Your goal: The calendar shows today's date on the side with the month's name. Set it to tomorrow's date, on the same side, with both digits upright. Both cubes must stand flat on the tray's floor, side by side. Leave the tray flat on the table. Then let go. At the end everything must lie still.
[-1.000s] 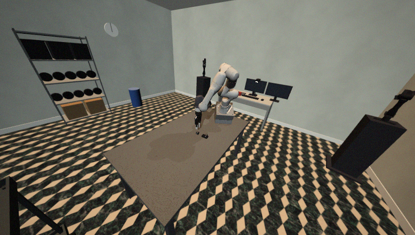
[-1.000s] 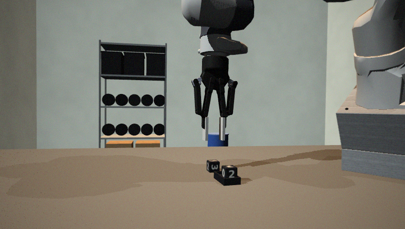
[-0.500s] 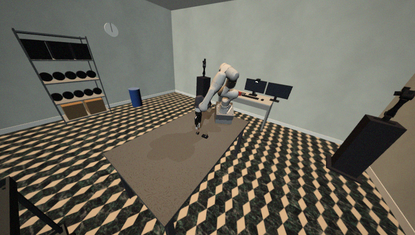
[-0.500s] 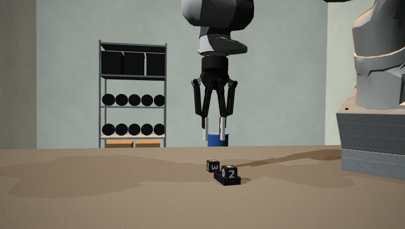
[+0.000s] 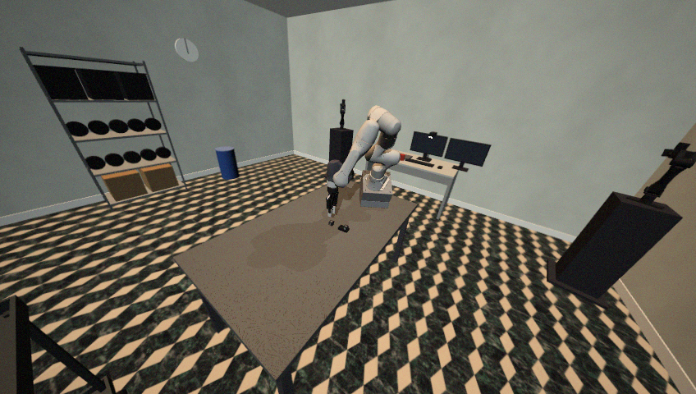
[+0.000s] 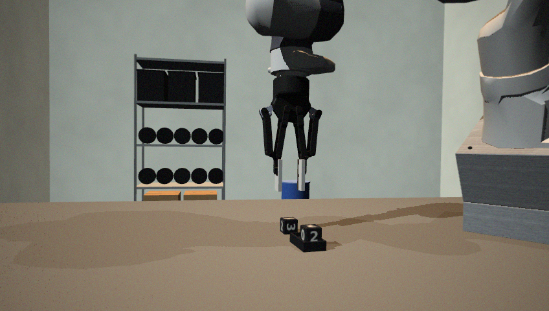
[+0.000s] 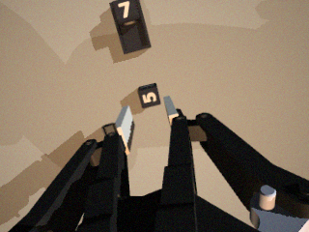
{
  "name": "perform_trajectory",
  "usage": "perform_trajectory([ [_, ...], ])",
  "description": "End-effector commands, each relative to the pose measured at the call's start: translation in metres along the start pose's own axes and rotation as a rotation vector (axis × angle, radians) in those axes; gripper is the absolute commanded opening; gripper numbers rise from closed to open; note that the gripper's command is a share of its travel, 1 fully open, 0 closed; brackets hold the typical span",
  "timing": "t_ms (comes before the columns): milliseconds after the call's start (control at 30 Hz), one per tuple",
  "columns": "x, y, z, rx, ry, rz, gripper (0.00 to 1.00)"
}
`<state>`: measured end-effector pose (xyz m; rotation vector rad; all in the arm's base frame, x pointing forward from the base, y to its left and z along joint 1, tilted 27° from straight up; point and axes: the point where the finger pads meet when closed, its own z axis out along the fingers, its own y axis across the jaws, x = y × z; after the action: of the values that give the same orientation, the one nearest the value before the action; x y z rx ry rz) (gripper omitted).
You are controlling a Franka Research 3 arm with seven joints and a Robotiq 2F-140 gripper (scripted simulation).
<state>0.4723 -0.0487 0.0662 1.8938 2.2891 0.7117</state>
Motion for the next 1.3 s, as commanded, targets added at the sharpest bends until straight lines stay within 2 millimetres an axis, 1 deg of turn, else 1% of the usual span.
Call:
perform_trajectory([
  [0, 0.001, 0.001, 0.001, 0.000, 0.002, 0.005, 0.28],
  [233, 0.001, 0.001, 0.004, 0.000, 0.002, 0.006, 0.28],
  [667, 0.001, 0.001, 0.017, 0.000, 0.002, 0.006, 0.28],
  [1133, 0.002, 0.002, 0.038, 0.000, 0.002, 0.006, 0.28],
  [1267, 0.002, 0.002, 0.040, 0.000, 0.002, 0.006, 0.28],
])
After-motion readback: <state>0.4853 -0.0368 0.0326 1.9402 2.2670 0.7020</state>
